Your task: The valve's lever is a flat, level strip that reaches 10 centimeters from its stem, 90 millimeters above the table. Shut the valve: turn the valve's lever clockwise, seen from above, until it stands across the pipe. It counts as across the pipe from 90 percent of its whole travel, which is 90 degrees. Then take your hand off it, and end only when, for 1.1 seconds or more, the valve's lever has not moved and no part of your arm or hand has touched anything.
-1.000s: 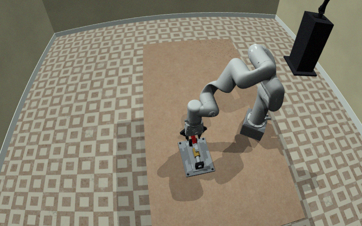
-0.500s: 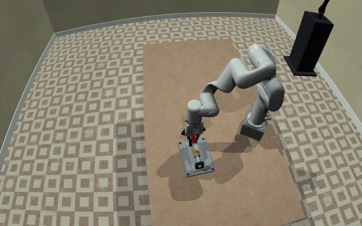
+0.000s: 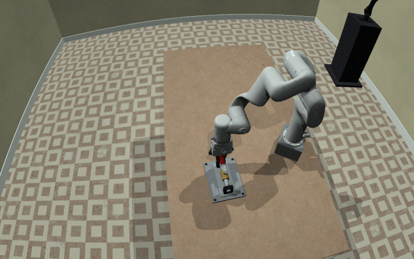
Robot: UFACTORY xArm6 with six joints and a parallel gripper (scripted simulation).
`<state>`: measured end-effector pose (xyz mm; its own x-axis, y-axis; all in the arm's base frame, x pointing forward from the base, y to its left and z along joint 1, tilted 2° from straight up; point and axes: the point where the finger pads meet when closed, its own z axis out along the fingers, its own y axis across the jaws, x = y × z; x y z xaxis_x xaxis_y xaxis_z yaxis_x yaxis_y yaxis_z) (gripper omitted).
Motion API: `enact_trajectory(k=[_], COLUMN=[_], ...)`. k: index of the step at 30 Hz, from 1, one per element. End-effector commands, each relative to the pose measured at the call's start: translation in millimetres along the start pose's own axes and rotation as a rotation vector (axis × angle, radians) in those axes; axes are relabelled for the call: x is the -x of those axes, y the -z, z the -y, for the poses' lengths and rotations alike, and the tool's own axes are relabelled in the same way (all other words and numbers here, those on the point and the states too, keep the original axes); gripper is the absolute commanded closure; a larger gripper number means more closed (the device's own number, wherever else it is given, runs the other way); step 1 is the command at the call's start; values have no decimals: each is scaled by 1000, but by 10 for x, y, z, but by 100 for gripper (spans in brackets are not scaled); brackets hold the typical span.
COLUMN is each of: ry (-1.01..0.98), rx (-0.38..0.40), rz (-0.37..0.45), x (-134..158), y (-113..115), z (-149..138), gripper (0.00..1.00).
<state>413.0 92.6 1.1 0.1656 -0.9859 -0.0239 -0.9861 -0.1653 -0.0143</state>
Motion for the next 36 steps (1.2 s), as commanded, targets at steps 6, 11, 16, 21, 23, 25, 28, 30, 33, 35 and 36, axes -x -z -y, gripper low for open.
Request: enact_trajectory(k=[6, 11, 16, 21, 23, 25, 28, 30, 33, 35, 36], ry=[0, 0, 0, 0, 0, 0, -14, -38, -47, -52, -53], rx=[-4, -4, -4, -4, -4, -4, -4, -4, -4, -4, -4], rz=[0, 0, 0, 0, 0, 0, 0, 0, 0, 0, 0], x=[1, 1, 1, 1, 1, 1, 2, 2, 2, 3, 3], y=[12, 12, 12, 12, 12, 12, 12, 12, 12, 12, 12], z=[15, 15, 15, 15, 15, 15, 3, -17, -25, -30, -30], gripper=[100, 100, 100, 100, 100, 100, 100, 100, 100, 100, 100])
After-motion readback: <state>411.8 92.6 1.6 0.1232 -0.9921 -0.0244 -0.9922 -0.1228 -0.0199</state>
